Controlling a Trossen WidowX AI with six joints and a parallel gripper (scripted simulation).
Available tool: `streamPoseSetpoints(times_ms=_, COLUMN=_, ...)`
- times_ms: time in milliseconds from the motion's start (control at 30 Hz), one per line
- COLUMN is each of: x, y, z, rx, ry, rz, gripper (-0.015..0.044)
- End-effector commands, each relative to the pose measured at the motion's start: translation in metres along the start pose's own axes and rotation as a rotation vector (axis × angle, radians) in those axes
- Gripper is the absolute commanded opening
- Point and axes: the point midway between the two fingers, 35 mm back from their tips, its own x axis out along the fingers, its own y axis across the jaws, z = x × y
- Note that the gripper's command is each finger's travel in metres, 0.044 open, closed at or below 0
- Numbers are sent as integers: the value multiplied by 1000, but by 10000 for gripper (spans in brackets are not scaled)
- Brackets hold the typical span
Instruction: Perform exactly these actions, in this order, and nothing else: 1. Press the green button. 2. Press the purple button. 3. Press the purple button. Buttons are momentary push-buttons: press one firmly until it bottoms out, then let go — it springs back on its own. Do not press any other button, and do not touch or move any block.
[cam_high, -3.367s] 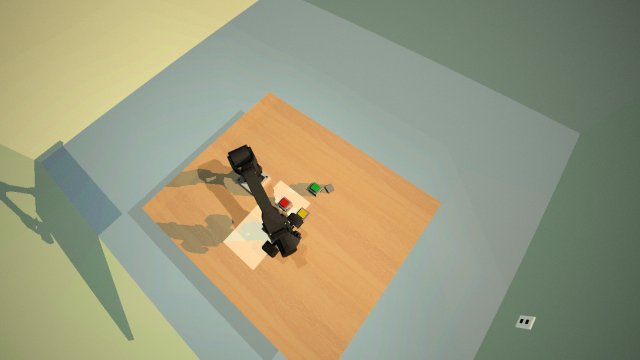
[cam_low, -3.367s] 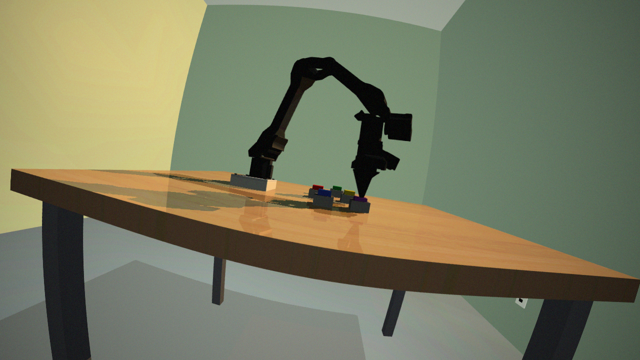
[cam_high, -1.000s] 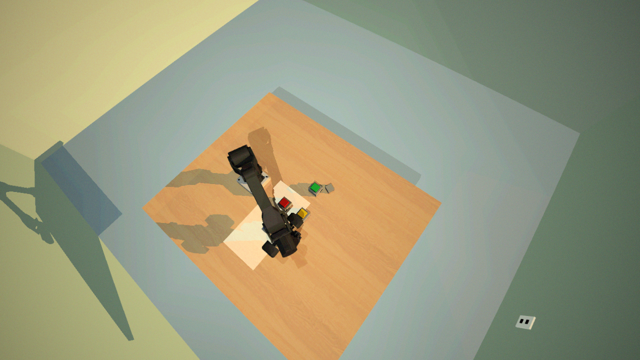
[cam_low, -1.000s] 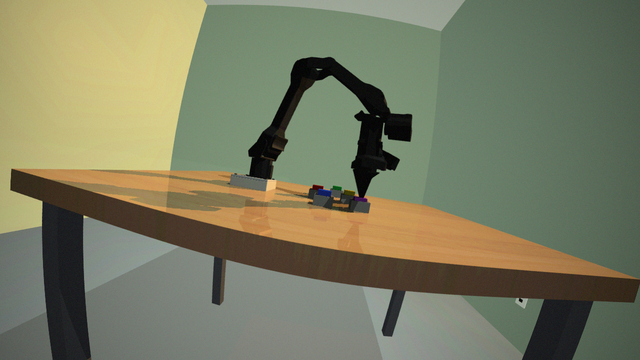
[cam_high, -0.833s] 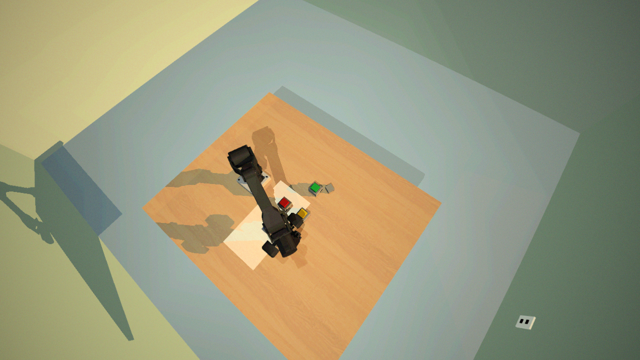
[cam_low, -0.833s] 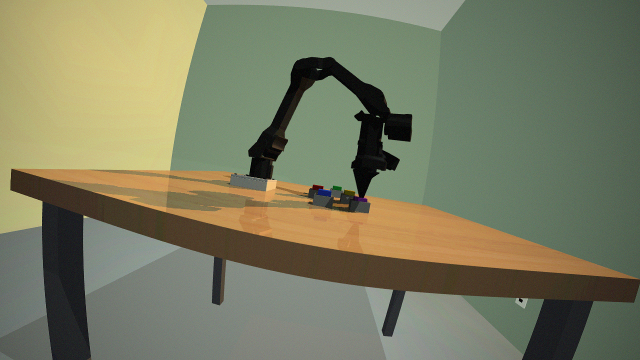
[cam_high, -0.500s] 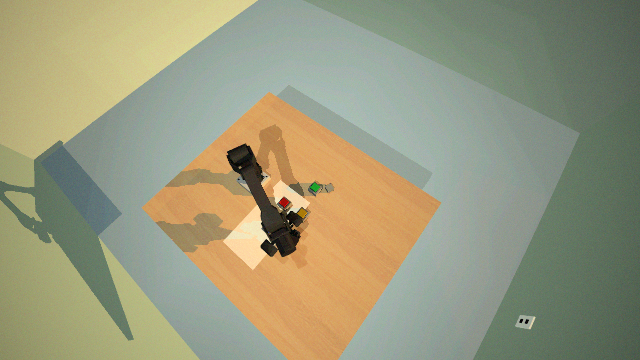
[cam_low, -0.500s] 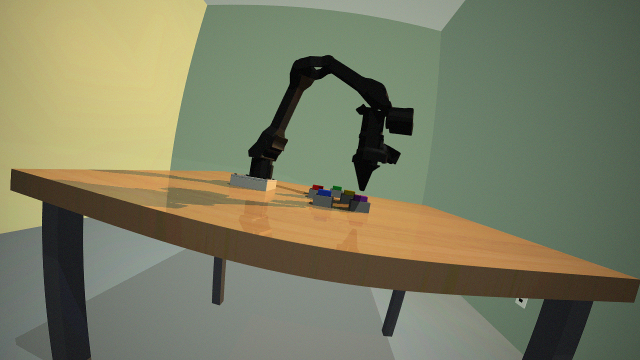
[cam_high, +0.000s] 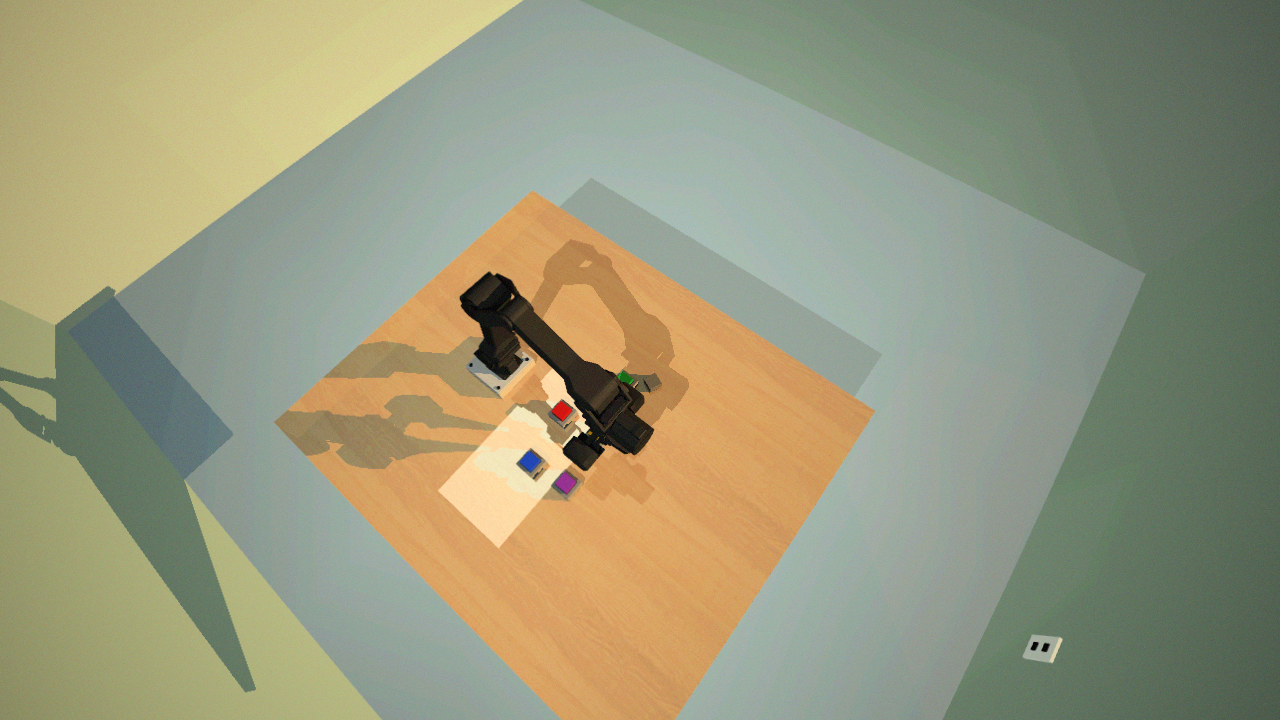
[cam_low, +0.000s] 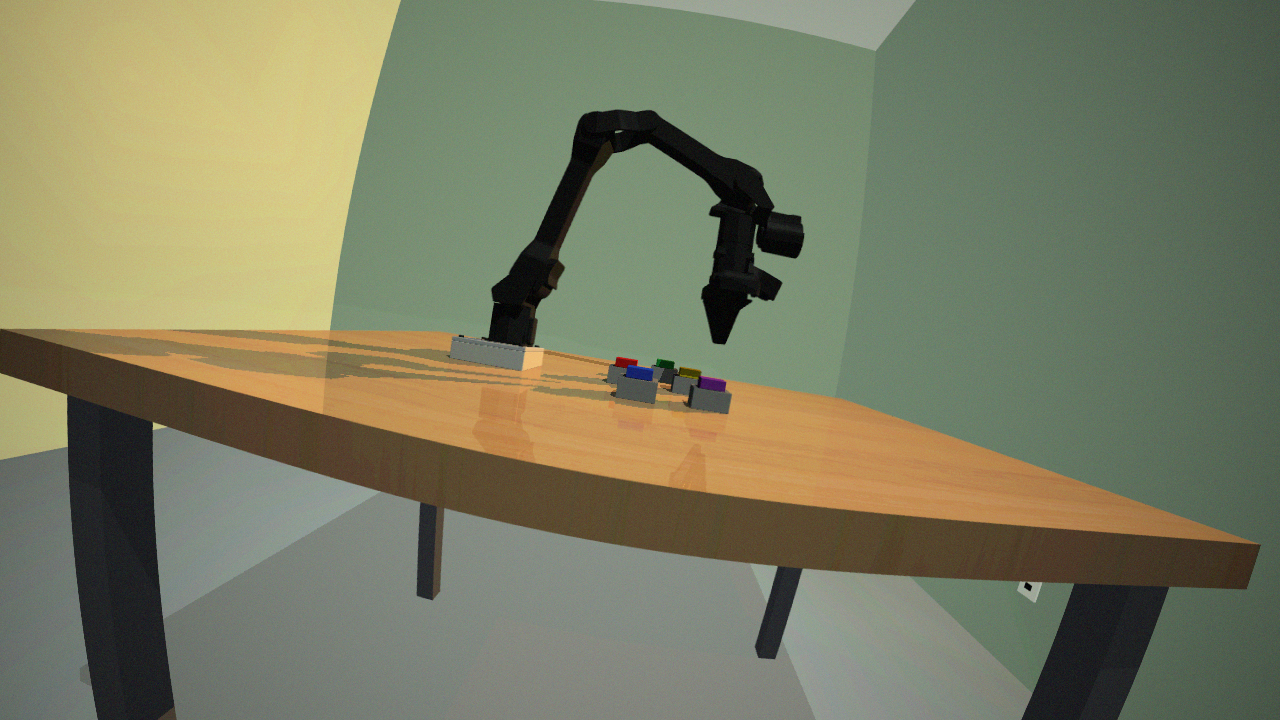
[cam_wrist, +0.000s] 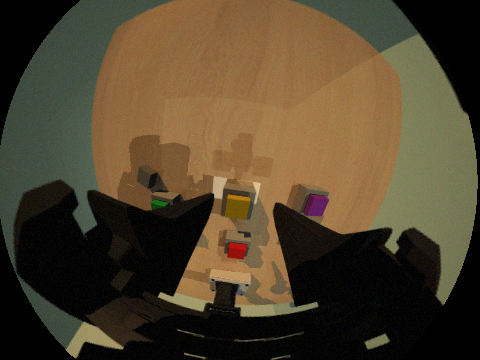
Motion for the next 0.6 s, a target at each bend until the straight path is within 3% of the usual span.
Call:
streamPoseSetpoints(times_ms=0, x=-15, y=67, z=-12, rx=2, ry=-4, rz=7, gripper=387)
streamPoseSetpoints(times_ms=300, x=-41, y=184, z=-75, rx=2, ry=2, rz=21, gripper=400)
streamPoseSetpoints(times_ms=567, x=-44, y=194, z=-84, rx=2, ry=3, rz=22, gripper=400)
